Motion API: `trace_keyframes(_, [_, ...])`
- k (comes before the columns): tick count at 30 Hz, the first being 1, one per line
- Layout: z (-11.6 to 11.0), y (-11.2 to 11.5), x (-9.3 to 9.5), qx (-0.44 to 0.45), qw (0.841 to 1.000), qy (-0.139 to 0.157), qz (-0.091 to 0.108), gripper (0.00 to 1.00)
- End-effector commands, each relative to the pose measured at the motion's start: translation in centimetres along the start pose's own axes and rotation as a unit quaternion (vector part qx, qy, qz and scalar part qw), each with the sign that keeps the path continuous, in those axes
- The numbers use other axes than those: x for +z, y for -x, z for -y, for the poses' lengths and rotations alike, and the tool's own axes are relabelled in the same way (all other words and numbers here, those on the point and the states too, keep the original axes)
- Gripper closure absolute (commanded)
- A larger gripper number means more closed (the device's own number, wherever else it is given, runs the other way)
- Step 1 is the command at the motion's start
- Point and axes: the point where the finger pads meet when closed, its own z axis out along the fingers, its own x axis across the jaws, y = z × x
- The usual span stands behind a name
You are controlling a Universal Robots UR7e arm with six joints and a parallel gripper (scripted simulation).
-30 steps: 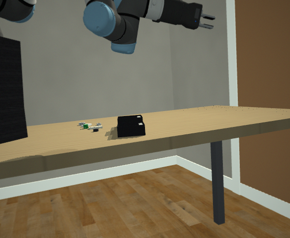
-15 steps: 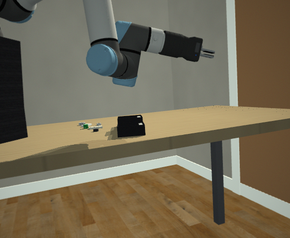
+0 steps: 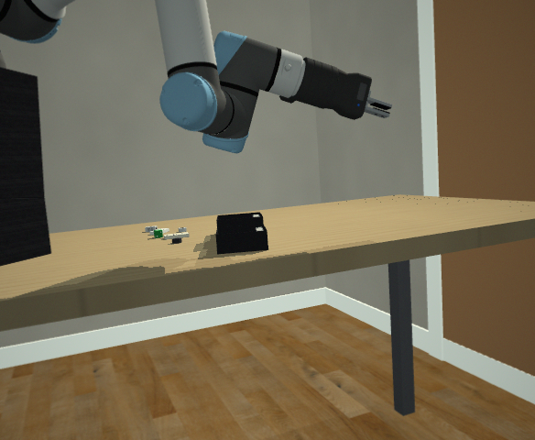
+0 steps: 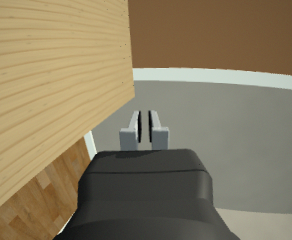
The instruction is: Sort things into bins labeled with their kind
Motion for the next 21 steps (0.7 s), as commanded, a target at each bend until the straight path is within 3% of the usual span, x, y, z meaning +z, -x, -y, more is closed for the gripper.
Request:
trace_keyframes(1, [1.2, 0.4, -0.3, -0.056, 0.997, -0.001, 0.054, 0.69])
trace_keyframes(9, [3.0, 1.1, -1.5, -0.115, 0.988, -0.014, 0.1, 0.69])
trace_keyframes(11, [3.0, 1.1, -1.5, -0.115, 0.988, -0.014, 0.1, 0.69])
trace_keyframes(12, [3.6, 1.4, -2.0, -0.136, 0.984, -0.02, 0.117, 0.69])
trace_keyframes(21, [4.9, 2.1, -3.4, -0.198, 0.965, -0.04, 0.165, 0.69])
